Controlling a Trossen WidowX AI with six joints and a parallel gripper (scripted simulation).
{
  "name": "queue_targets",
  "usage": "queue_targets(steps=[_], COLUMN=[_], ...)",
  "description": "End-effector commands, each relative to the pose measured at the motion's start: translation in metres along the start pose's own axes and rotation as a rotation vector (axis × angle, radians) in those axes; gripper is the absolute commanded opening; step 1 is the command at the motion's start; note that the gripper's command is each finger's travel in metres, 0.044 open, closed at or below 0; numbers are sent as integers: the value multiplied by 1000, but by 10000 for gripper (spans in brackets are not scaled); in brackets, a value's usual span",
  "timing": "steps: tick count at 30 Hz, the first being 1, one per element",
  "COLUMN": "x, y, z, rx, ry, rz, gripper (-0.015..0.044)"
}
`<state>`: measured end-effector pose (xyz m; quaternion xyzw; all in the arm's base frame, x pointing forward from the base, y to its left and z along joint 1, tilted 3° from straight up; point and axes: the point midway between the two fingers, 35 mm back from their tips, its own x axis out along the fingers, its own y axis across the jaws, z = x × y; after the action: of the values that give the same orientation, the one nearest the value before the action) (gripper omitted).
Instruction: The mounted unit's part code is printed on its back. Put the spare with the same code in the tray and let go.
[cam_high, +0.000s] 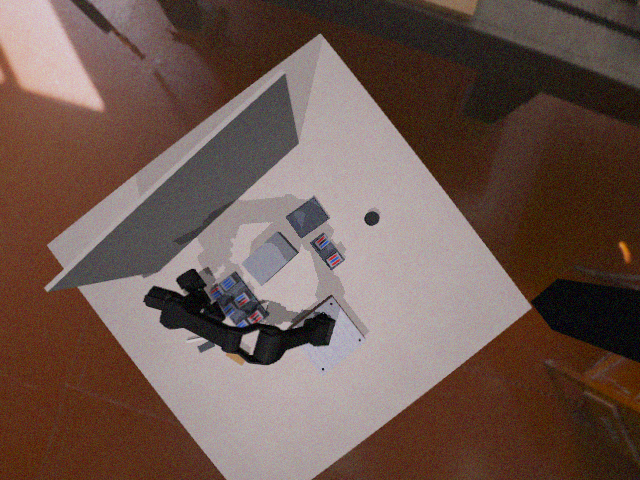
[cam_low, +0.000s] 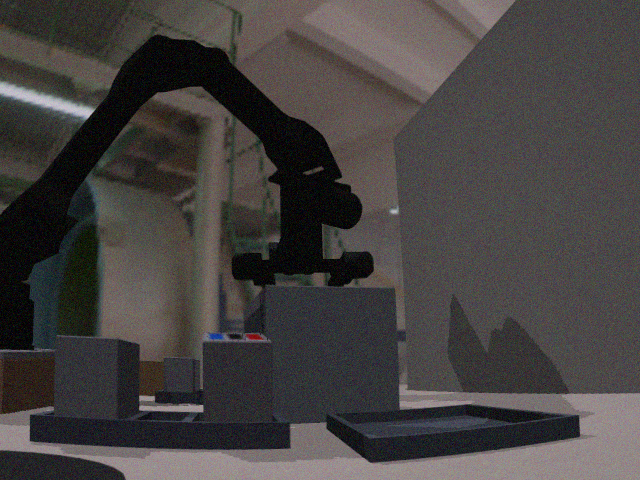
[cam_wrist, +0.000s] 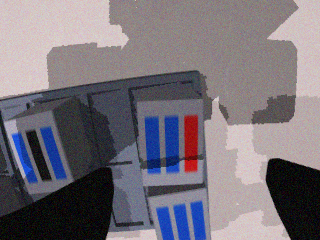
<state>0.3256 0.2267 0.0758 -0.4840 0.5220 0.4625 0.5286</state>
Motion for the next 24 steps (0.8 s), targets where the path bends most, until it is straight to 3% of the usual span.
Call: queue_targets(steps=[1, 24], x=[10, 48], y=[2, 3], z=[-1, -1], rx=[-1, -1], ry=[11, 11], rz=[10, 10], gripper=[300, 300])
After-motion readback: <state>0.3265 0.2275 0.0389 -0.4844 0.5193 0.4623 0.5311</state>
